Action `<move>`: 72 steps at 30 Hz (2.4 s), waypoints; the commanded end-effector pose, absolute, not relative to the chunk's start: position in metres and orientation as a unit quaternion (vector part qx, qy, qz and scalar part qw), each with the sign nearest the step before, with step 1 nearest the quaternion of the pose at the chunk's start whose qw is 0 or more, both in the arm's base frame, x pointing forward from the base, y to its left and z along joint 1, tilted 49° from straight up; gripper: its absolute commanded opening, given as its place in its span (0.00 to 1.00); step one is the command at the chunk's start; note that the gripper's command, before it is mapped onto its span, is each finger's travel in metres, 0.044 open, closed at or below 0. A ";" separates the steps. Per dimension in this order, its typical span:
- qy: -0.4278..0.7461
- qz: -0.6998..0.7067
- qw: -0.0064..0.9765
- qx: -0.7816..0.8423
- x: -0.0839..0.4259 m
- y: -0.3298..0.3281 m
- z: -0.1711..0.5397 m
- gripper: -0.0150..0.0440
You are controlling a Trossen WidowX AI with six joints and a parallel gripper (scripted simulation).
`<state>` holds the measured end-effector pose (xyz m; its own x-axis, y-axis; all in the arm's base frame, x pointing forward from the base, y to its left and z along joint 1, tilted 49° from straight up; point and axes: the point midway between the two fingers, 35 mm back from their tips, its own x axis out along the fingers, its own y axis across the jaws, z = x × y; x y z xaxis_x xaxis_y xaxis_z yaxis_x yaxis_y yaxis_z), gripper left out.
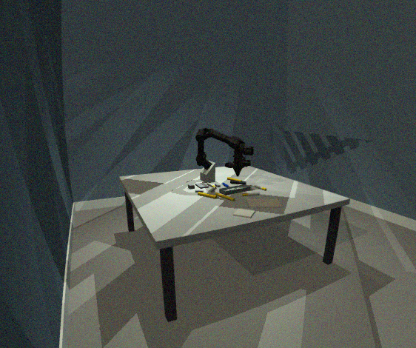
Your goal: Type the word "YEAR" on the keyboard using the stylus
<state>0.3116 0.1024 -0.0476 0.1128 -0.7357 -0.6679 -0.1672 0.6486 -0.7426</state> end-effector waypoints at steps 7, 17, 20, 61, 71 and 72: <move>0.630 -0.217 0.654 -0.358 0.312 0.102 -0.048 0.30; 0.552 -0.210 0.721 -0.364 0.277 0.088 -0.056 0.51; 0.523 -0.210 0.744 -0.358 0.261 0.077 -0.058 0.51; 0.412 -0.195 0.817 -0.354 0.212 0.031 -0.055 0.51; 0.412 -0.195 0.817 -0.354 0.212 0.028 -0.058 0.51; 0.412 -0.195 0.817 -0.354 0.212 0.027 -0.058 0.51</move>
